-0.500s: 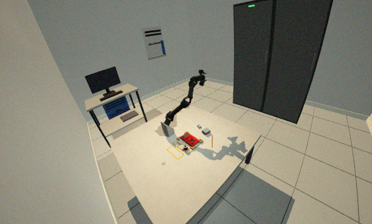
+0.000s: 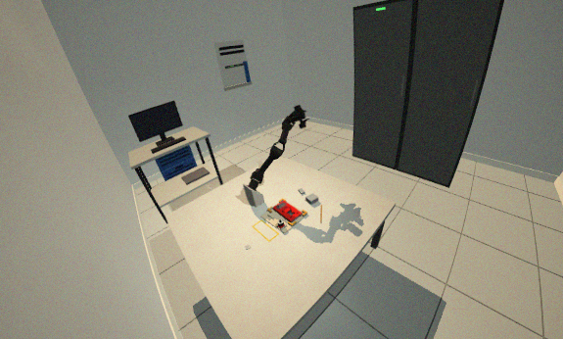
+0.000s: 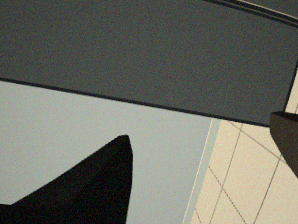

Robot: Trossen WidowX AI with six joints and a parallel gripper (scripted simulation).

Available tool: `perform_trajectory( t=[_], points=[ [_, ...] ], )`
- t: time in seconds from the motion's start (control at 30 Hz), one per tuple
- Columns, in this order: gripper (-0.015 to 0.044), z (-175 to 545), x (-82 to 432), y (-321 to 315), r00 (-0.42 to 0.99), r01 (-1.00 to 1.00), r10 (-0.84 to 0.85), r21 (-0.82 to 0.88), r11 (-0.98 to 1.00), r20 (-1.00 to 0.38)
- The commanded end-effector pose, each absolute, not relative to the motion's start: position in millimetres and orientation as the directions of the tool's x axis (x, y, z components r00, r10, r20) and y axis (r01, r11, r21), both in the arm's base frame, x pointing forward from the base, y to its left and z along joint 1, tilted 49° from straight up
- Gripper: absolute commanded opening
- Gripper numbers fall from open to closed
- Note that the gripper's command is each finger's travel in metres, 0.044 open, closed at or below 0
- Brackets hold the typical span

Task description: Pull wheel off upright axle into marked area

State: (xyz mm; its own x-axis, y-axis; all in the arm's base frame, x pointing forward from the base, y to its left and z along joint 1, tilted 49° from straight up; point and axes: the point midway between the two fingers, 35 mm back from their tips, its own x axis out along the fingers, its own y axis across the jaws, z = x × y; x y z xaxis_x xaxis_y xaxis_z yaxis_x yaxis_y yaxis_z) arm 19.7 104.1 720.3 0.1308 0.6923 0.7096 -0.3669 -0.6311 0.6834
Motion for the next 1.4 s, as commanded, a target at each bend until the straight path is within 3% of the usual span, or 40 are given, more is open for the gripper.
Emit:
perform_trajectory(
  t=[0.0, 0.33, 0.63, 1.03, 1.37],
  points=[
    [0.03, 714.1, -14.8, 129.4, 0.099, -0.494, 0.704, 0.649, -0.578, 0.703],
    [0.03, 683.8, -49.5, 210.7, 0.081, -0.727, 0.776, 0.57, -0.383, 0.625],
    [0.03, 632.9, -30.8, 299.4, 0.131, -0.839, 0.873, 0.521, -0.155, 0.47],
    [0.03, 534.5, 69.2, 391.5, 0.301, -0.843, 0.94, 0.506, 0.184, 0.159],
    [0.03, 432.0, 196.0, 408.6, 0.464, -0.703, 0.872, 0.534, 0.47, -0.155]
  ],
)
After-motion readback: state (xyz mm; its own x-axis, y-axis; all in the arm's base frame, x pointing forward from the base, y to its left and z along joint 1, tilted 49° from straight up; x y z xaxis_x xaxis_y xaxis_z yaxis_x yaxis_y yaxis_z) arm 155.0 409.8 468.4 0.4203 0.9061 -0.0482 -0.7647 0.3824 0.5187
